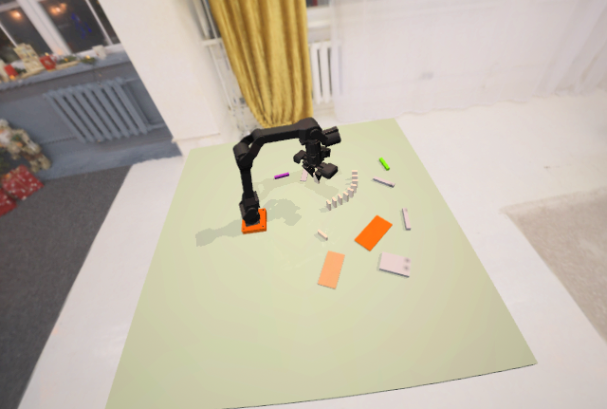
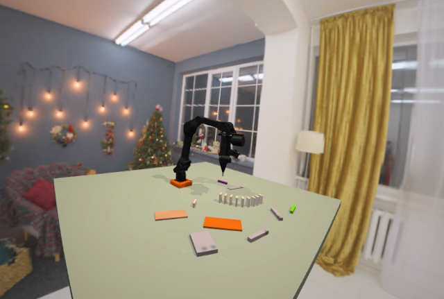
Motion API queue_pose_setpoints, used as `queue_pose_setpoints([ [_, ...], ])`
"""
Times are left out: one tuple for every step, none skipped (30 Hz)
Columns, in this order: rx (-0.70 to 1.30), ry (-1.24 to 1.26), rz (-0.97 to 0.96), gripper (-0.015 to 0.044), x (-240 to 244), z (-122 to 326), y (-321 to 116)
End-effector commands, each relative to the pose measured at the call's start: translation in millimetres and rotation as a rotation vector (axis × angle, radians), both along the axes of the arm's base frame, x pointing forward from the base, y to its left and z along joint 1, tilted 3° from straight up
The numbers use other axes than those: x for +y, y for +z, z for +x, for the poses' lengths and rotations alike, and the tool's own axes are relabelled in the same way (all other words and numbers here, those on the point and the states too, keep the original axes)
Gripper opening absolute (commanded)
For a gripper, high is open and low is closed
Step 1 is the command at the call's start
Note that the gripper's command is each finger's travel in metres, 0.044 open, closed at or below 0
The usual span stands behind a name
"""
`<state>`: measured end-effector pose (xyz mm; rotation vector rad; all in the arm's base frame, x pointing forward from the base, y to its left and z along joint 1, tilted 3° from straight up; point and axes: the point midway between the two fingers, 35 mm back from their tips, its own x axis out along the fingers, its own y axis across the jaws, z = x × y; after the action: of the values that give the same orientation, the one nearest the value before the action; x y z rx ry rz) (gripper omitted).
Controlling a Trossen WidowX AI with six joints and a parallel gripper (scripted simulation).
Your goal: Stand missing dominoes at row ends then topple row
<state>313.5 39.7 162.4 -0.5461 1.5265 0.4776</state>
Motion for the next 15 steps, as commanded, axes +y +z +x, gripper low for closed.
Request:
queue_pose_setpoints([
  [-0.028, -0.31, -0.009, 0.0107, -49, 1, 7],
  [-0.03, -0.354, -0.01, 0.0107, -56, 1, 7],
  [-0.03, -0.369, -0.01, 0.0107, -59, 1, 7],
  [-0.03, -0.369, -0.01, 0.0107, -59, 1, 7],
  [-0.03, -0.369, -0.01, 0.0107, -59, 1, 7],
  [-0.03, -0.369, -0.01, 0.0107, -59, 1, 7],
  [-0.03, -0.369, -0.01, 0.0107, -59, 1, 7],
  [-0.03, -0.369, -0.01, 0.0107, -59, 1, 7],
  [-0.03, -0.369, -0.01, 0.0107, -59, 1, 6],
  [-0.03, -0.369, -0.01, 0.0107, -59, 2, 4],
  [-0.03, -0.369, -0.01, 0.0107, -59, 2, 0],
  [-0.03, -0.369, -0.01, 0.0107, -59, 3, -4],
  [-0.03, -0.369, -0.01, 0.0107, -60, 4, -9],
  [-0.03, -0.369, -0.01, 0.0107, -60, 5, -13],
  [-0.03, -0.369, -0.01, 0.0107, -60, 6, -18],
])
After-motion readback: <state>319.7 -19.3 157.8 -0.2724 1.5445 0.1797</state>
